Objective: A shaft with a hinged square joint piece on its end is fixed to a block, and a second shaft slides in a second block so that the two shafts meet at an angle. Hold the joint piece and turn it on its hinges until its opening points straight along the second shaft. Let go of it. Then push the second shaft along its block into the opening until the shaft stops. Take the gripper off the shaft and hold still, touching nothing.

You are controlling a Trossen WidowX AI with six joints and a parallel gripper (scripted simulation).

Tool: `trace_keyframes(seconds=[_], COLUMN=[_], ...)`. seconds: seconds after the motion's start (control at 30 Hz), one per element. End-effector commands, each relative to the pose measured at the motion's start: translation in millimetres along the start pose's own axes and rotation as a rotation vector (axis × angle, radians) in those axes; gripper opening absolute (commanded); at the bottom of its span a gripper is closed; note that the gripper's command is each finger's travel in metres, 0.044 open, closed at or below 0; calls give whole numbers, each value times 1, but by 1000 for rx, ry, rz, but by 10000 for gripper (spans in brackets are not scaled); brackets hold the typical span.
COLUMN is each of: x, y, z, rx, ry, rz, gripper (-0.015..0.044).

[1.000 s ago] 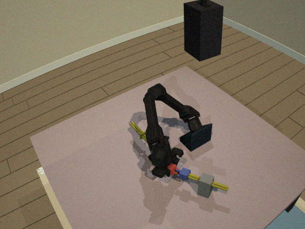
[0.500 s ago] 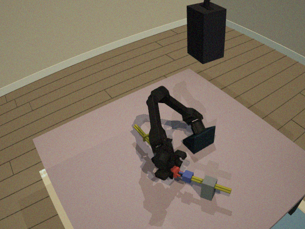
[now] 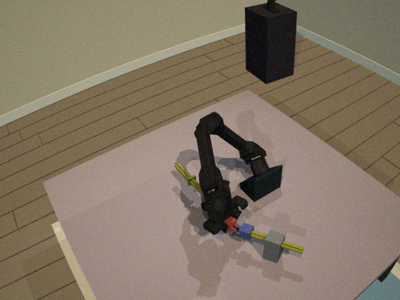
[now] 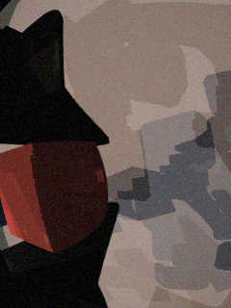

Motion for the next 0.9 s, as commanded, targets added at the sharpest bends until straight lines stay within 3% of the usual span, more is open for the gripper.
trace_keyframes(seconds=[0.0, 0.33, 0.87], x=[2, 5, 5], y=[-4, -12, -12], z=[2, 8, 7], rx=[-62, -195, -197], ry=[-37, -121, -119], rz=[-14, -40, -42], gripper=[0, 0, 0])
Point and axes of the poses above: the point midway between the two fingers, 35 mm back from their tips, its own x axis back along the fingers, its own y axis across the jaws, z = x × y, the point moved 7 cm from there along x, back along the fingers, and after that the axes turned 12 degrees about -x, right-handed, at the moved point
